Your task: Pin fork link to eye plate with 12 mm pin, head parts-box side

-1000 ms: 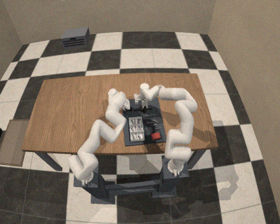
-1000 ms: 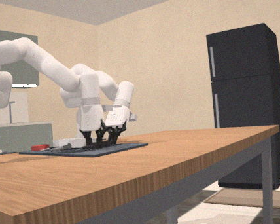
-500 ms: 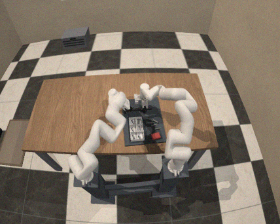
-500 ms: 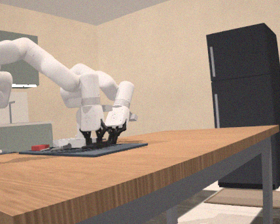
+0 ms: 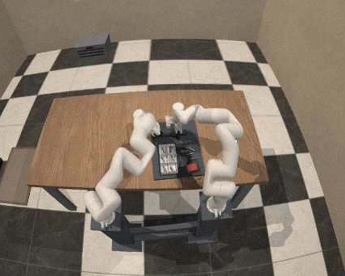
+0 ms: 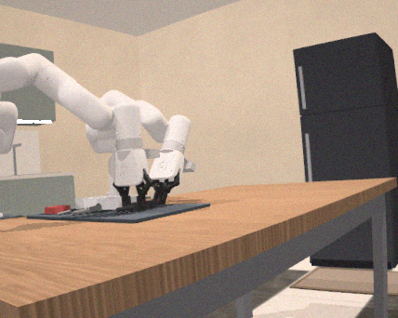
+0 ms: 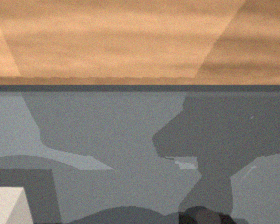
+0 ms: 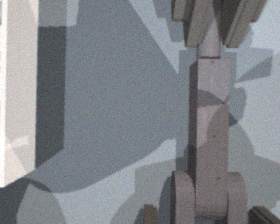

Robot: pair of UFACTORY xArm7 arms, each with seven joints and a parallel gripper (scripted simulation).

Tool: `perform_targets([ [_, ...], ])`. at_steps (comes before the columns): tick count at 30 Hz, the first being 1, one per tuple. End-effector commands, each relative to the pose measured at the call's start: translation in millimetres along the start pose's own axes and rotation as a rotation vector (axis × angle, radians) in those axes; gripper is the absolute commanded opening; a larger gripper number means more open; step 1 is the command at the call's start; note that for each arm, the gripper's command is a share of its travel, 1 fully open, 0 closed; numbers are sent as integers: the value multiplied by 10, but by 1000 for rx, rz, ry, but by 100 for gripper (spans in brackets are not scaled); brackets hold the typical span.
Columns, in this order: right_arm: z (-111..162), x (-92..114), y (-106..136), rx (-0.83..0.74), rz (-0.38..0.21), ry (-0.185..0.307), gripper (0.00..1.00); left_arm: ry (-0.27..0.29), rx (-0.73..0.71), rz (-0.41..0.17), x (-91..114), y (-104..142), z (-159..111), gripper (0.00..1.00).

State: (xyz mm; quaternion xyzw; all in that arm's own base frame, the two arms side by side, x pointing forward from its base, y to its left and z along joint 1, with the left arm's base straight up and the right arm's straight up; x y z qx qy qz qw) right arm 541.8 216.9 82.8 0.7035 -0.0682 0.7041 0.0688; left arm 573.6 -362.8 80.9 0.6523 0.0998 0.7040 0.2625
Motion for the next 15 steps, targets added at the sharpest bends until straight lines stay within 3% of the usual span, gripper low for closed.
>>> perform_targets([
  [1, 12, 28, -10, 0, 3, 5, 58, 4, -2, -1, 20, 13, 14, 0],
  [15, 12, 95, -10, 0, 3, 5, 58, 4, -2, -1, 20, 13, 14, 0],
])
Point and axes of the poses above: on each arm, the point where the finger pads meet when closed, its own x axis back along the fingers, its own z axis across the jaws, y = z × x, the point moved 5 cm from there along x, back along the fingers, and after that the axes turned 15 degrees about -x, right-handed, at the moved point
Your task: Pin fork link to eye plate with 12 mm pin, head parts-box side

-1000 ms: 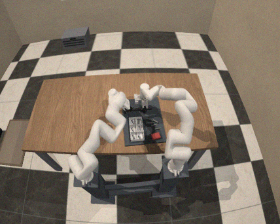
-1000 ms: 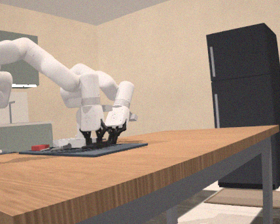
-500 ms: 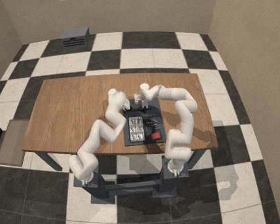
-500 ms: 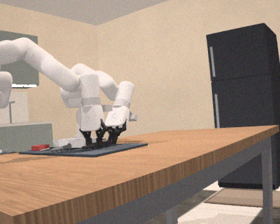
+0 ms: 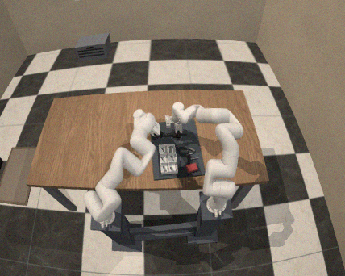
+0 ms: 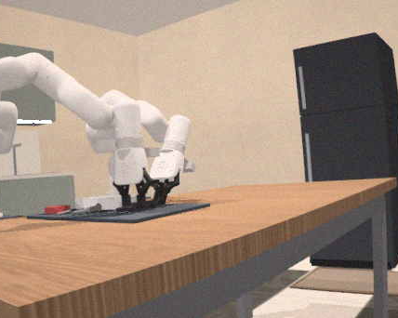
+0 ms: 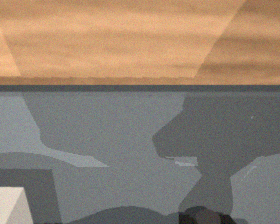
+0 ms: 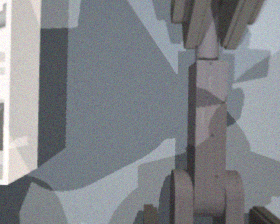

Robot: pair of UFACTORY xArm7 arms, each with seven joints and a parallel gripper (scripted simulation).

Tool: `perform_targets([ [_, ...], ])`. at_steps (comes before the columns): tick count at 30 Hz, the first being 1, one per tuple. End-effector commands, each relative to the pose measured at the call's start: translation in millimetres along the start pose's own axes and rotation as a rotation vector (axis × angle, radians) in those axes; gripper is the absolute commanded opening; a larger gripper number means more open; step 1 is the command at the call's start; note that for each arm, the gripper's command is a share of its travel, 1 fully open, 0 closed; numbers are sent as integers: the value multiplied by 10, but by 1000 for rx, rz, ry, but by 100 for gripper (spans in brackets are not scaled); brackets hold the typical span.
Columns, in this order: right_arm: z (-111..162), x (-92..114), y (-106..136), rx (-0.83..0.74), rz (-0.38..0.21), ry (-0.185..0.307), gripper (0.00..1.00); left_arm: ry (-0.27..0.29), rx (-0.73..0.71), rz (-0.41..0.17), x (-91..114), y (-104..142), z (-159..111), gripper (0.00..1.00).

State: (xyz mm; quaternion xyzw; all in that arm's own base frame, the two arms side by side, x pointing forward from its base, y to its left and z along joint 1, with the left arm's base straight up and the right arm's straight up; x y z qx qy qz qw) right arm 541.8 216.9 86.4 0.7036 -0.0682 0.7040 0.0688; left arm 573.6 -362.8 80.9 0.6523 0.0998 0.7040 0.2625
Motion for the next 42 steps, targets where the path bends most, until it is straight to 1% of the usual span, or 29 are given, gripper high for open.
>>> perform_targets([
  [1, 12, 69, -10, 0, 3, 5, 58, 4, -2, -1, 20, 13, 14, 0],
  [26, 11, 342, -10, 0, 3, 5, 58, 4, -2, -1, 20, 13, 14, 0],
  [42, 11, 407, -10, 0, 3, 5, 58, 4, -2, -1, 20, 13, 14, 0],
])
Point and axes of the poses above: on each arm, the point where the finger pads meet when closed, its own x axis back along the fingers, its own z axis across the jaws, y = z × x, the point moved 5 cm from there along x, back along the fingers, and after that the axes turned 15 degrees about -x, right-handed, at the moved point
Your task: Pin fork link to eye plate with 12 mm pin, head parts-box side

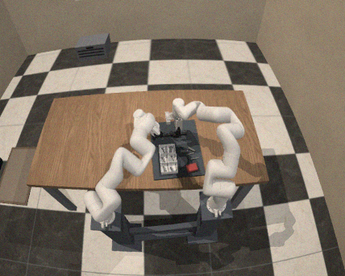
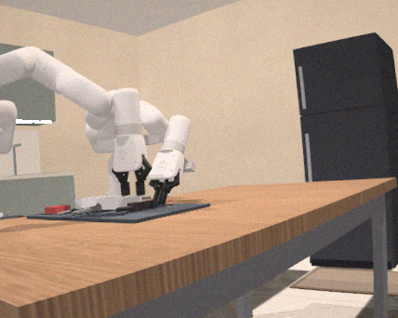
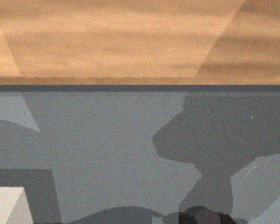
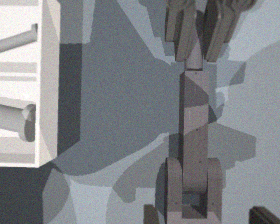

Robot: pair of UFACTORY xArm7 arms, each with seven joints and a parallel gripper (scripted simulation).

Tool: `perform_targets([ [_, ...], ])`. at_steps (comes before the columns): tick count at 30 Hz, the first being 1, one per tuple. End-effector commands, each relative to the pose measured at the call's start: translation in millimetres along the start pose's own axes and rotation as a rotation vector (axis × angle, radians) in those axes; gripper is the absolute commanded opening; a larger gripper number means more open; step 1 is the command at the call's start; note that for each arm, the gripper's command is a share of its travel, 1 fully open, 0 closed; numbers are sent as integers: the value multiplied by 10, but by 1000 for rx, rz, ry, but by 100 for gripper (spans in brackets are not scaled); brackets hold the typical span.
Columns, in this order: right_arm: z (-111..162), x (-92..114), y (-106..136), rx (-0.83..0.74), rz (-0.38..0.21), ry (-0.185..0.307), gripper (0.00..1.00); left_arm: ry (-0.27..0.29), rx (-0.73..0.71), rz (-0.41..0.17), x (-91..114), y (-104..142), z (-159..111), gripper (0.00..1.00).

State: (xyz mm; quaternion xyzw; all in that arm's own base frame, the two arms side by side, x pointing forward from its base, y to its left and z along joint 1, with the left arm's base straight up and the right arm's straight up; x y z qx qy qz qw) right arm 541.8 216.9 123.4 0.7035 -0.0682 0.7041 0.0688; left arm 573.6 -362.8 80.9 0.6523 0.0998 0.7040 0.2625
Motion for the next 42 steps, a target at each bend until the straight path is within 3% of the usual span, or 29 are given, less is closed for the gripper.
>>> perform_targets([
  [1, 10, 38, -9, 0, 3, 5, 58, 4, -2, -1, 20, 13, 14, 0],
  [24, -13, 38, -3, -38, 2, 4, 58, 4, -2, -1, 20, 13, 14, 0],
  [29, -90, 37, 23, -165, -3, 2, 58, 4, -2, -1, 20, 13, 14, 0],
  [35, -265, 34, 99, -444, -12, 0, 58, 4, -2, -1, 20, 13, 14, 0],
  [37, -265, 34, 99, -444, -12, 0, 58, 4, -2, -1, 20, 13, 14, 0],
  [42, -461, 32, 218, -689, -19, -6, 58, 4, -2, -1, 20, 13, 14, 0],
])
Point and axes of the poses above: on each arm, the point where the finger pads meet when closed, its own x axis back along the fingers, its own z axis across the jaws, y = z × x, the point moved 5 cm from there along x, back along the fingers, and after that the axes turned 15 degrees about -x, right-handed, at the moved point
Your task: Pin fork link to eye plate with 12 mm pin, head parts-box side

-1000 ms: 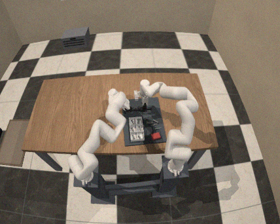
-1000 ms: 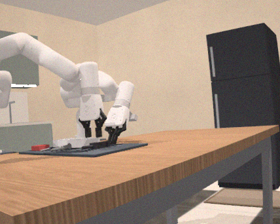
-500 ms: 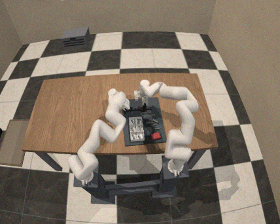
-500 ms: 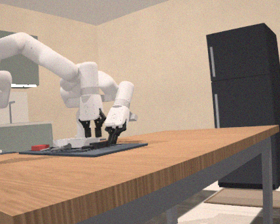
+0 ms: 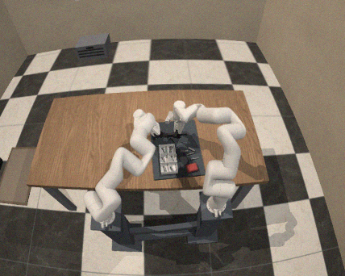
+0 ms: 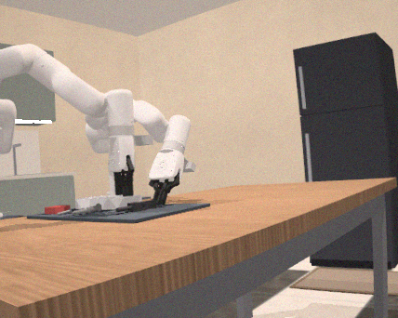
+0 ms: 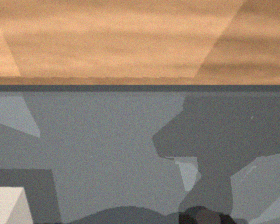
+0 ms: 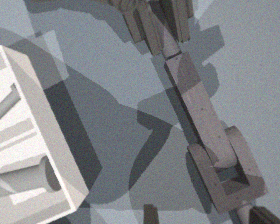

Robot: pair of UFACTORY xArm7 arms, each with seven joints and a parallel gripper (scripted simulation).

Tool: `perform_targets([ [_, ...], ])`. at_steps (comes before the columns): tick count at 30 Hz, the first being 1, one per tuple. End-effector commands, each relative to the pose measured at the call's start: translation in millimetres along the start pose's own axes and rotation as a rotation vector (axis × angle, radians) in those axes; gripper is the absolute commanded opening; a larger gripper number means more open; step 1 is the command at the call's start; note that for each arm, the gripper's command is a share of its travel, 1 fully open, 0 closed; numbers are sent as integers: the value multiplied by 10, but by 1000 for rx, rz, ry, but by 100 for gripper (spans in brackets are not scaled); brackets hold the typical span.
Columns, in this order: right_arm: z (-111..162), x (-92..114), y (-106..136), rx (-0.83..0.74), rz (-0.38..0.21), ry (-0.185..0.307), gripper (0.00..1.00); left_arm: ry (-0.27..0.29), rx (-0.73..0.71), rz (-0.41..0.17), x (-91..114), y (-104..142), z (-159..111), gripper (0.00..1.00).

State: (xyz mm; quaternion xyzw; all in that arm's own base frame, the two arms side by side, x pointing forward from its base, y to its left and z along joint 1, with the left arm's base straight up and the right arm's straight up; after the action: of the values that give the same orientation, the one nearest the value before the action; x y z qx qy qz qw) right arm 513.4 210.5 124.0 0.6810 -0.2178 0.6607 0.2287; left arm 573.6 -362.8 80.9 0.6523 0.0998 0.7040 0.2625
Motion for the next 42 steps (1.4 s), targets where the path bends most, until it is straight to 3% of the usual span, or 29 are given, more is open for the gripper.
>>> perform_targets([
  [1, -157, 16, 221, -279, 6, 16, 58, 4, -2, -1, 20, 13, 14, 0],
  [10, -356, 2, 686, -629, -15, -4, 58, 4, -2, -1, 20, 13, 14, 0],
  [12, -356, 2, 686, -629, -15, -4, 58, 4, -2, -1, 20, 13, 14, 0],
  [13, -373, 0, 738, -746, -23, -8, 58, 4, -2, -1, 20, 13, 14, 0],
  [25, -528, -16, 1248, -1211, -50, -29, 58, 4, -2, -1, 20, 13, 14, 0],
  [29, -542, -19, 1298, -1292, -53, -32, 58, 4, -2, -1, 20, 13, 14, 0],
  [30, -546, -20, 1320, -1411, -54, -36, 58, 4, -2, -1, 20, 13, 14, 0],
  [42, -571, -23, 1406, -1869, -34, -55, 58, 4, -2, -1, 20, 13, 14, 0],
])
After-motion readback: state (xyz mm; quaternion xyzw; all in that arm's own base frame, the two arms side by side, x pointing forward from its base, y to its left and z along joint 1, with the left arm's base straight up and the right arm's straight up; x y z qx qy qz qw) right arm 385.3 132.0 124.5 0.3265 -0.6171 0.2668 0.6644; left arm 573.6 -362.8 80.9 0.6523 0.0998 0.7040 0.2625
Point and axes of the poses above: on each arm, the point where the finger pads meet when closed, its own x axis back along the fingers, its own z axis across the jaws, y = z × x, the point moved 5 cm from there along x, back along the fingers, and after that the axes turned 15 degrees about -x, right-handed, at the moved point
